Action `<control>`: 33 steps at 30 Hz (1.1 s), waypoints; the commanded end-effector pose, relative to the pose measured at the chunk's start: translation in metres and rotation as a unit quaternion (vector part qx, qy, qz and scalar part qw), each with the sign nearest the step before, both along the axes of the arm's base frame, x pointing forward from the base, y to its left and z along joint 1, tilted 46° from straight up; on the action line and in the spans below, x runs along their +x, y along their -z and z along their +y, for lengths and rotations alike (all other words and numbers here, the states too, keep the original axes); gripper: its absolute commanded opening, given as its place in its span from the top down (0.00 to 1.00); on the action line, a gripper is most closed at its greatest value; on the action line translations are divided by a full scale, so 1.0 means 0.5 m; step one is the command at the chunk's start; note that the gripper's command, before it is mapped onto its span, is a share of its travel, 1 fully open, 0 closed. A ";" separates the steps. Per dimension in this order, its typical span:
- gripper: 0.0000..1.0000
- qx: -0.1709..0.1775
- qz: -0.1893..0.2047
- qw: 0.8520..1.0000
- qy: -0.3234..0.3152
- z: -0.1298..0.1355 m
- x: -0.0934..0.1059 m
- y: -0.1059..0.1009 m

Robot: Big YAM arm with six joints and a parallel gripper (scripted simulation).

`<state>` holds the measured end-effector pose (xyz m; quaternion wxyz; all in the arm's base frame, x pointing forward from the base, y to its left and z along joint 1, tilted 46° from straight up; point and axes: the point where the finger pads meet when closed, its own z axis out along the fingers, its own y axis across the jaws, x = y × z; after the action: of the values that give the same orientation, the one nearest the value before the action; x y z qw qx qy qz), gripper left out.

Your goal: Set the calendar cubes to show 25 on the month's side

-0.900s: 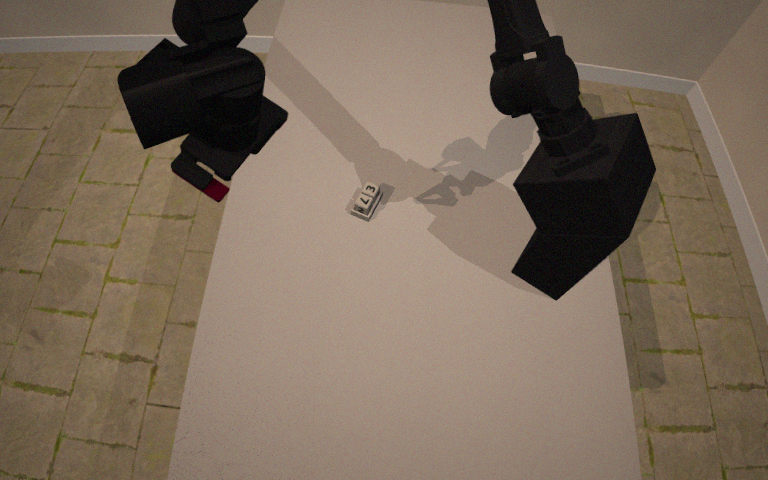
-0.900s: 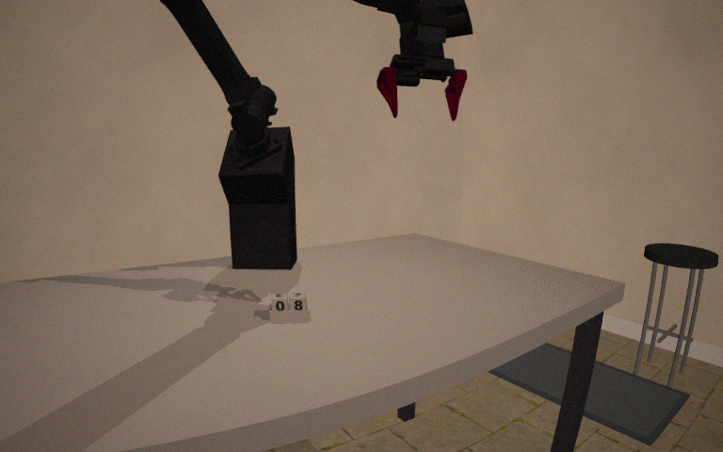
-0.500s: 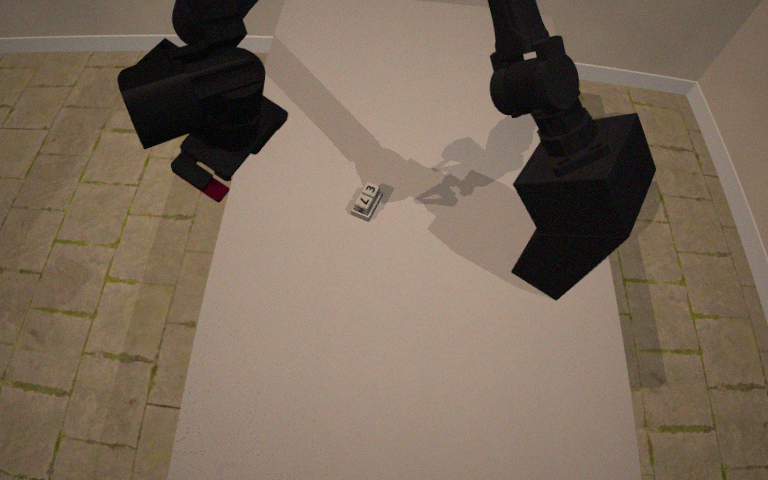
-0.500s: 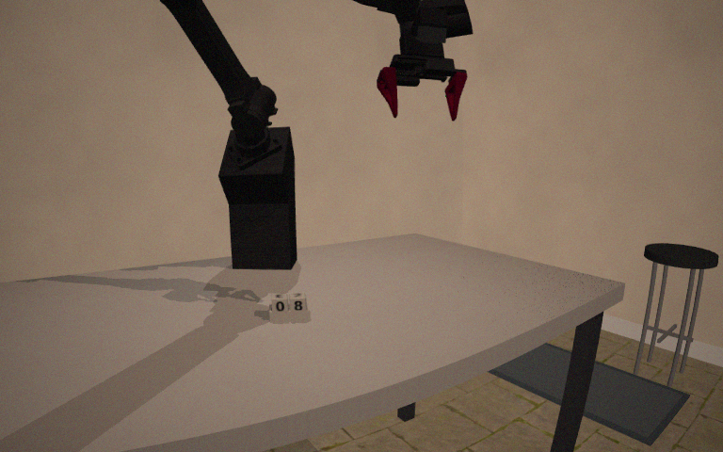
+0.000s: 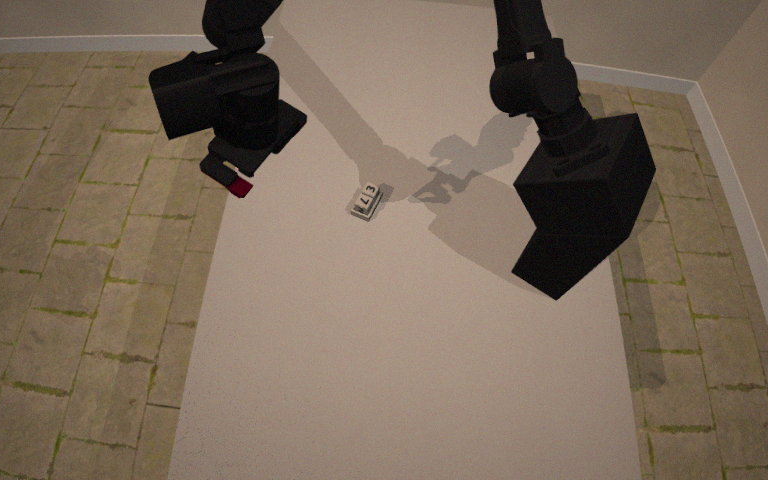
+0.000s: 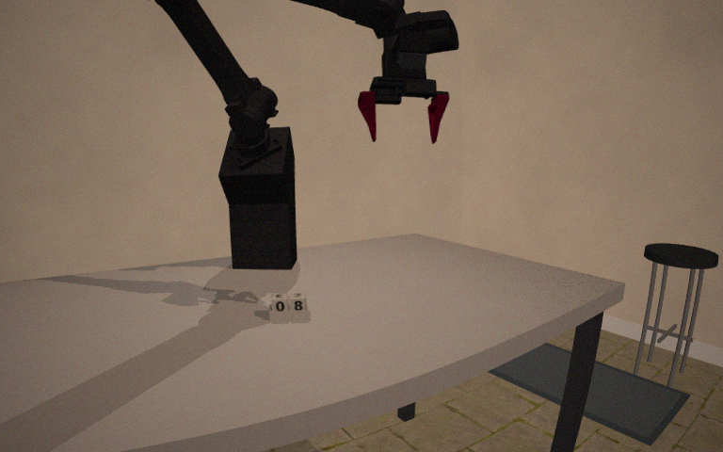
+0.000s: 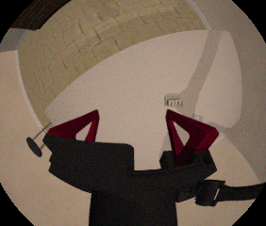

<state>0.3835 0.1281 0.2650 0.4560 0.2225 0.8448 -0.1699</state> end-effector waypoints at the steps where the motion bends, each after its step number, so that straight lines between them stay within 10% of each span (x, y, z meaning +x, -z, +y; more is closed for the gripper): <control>1: 0.00 -0.004 0.026 1.000 0.006 -0.114 0.006 0.049; 17: 0.00 0.029 0.086 0.996 -0.015 -0.354 -0.075 0.238; 33: 0.00 0.031 0.098 0.994 -0.026 -0.382 -0.098 0.280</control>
<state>0.3326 -0.0629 0.1237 0.3618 0.2034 0.8969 -0.1524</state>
